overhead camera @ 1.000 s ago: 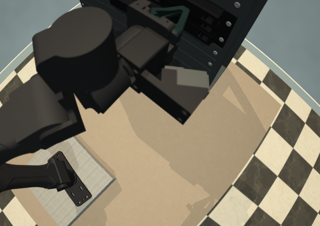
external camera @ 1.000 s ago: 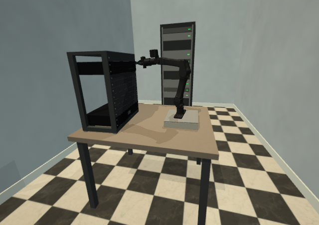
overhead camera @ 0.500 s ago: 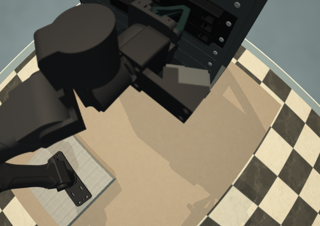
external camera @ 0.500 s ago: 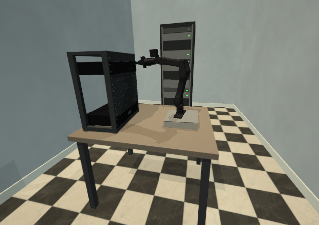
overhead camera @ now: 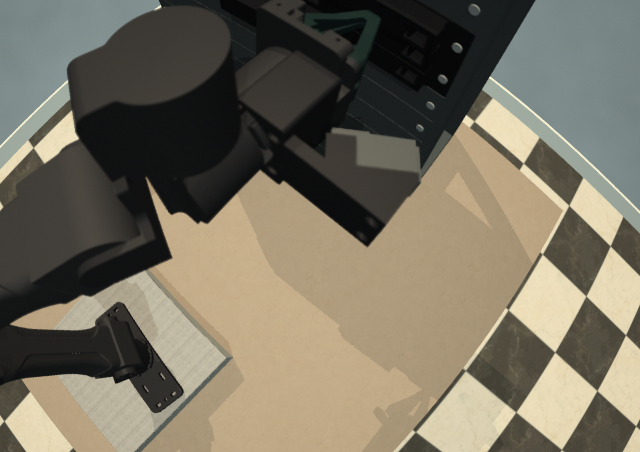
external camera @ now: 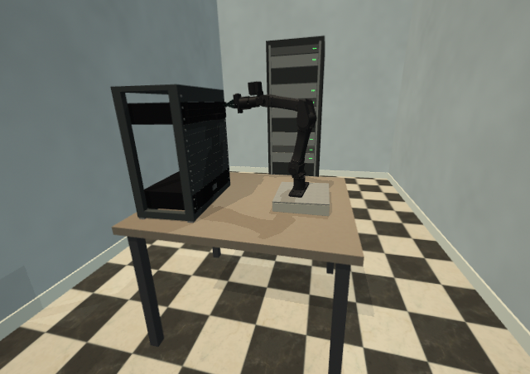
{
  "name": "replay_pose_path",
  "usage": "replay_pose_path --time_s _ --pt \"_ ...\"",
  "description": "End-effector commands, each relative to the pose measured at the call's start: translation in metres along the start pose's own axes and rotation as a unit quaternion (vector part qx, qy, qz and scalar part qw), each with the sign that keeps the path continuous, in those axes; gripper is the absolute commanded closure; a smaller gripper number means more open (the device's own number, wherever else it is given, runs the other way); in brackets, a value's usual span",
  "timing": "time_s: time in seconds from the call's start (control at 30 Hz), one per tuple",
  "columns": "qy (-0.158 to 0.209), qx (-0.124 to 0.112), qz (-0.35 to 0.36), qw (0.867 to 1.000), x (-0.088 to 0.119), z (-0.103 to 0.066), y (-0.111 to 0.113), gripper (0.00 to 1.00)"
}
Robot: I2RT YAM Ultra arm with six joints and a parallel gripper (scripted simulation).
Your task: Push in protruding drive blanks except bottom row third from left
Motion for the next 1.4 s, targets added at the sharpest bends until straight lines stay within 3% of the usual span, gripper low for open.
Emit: replay_pose_path --time_s 0.0,1.37 --pt "0.009 -0.047 -0.030 0.998 0.0107 0.0005 0.0318 1.00" --pt "0.009 -0.047 -0.029 0.998 0.0124 0.0048 0.0381 1.00"
Point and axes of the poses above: the point where the finger pads meet when closed, its own z axis out along the fingers, its own y axis across the jaws, x = y × z, the point moved 3 cm from there along -z, back along the fingers, and after that the axes turned 8 degrees about z, right-handed, at the moved point
